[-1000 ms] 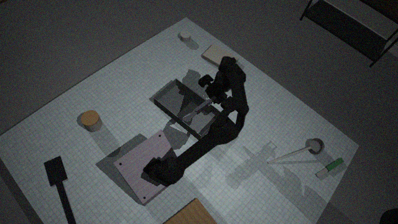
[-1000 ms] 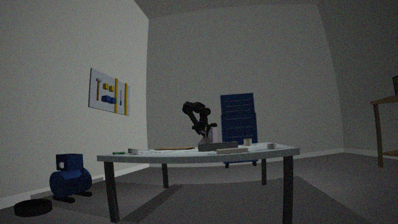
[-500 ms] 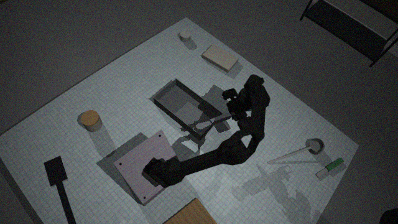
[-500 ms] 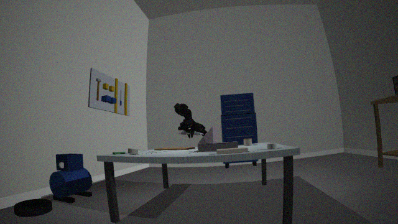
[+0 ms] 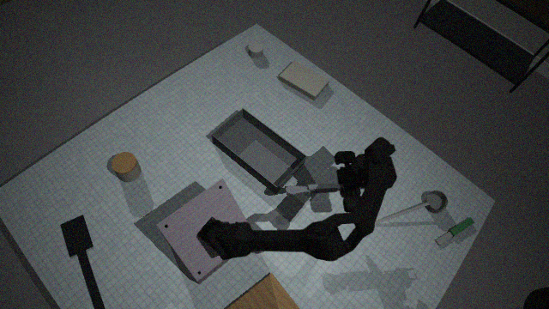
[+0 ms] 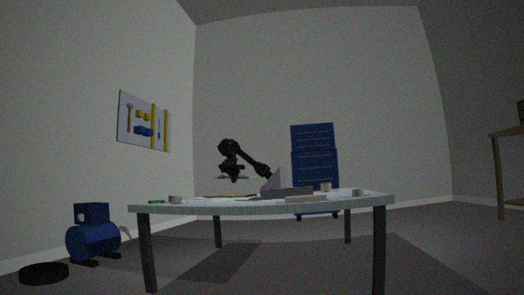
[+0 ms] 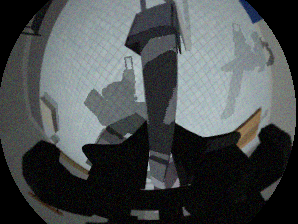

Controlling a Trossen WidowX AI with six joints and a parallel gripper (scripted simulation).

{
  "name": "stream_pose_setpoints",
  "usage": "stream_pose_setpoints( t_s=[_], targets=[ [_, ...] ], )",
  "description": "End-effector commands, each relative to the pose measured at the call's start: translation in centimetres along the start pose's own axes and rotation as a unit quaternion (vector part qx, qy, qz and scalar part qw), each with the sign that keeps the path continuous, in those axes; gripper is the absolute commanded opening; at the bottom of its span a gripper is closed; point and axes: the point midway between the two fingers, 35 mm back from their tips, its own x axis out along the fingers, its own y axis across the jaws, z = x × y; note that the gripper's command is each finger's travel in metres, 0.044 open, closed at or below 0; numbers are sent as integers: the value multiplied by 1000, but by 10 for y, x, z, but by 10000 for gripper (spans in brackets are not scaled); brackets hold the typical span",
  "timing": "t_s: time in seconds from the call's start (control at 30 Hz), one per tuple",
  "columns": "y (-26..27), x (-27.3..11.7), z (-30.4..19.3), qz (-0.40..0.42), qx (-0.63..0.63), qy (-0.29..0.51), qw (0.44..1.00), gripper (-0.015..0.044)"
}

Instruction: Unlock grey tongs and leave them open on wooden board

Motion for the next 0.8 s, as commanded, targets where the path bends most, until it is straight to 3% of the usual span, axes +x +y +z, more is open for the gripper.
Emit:
stream_pose_setpoints(
  t_s=[0.0, 0.33, 0.77],
  targets=[
    [-32, -3, 8, -5, 49, -7, 999, -150],
    [-108, -7, 16, -21, 156, -18, 987, -150],
    [-142, 5, 13, -19, 204, 5, 979, -150]
  ],
)
